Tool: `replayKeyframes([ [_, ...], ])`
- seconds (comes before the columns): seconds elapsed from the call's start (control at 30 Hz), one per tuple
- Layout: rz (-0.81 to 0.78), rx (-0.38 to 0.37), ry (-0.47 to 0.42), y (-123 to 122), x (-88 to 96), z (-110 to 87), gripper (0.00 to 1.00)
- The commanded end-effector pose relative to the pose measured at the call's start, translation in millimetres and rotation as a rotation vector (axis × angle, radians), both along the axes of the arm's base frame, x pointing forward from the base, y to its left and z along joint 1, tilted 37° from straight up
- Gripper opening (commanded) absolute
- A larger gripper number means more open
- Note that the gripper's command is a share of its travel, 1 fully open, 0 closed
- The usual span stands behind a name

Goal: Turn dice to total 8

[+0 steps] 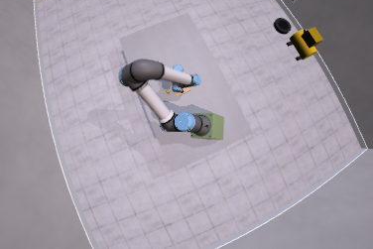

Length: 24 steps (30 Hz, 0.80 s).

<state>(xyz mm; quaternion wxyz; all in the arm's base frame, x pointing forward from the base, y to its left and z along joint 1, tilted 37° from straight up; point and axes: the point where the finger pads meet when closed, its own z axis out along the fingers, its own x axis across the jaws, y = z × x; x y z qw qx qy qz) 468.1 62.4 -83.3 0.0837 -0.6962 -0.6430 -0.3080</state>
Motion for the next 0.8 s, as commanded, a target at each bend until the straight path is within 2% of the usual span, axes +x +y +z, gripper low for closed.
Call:
replayKeyframes([
  [0.0, 0.000, 0.000, -0.001, -0.3, 0.3, 0.3, 0.79],
  [0.43, 0.000, 0.000, -0.001, -1.2, -0.2, 1.6, 0.79],
  [0.77, 0.000, 0.000, -0.001, -10.6, -6.2, 16.3, 0.79],
])
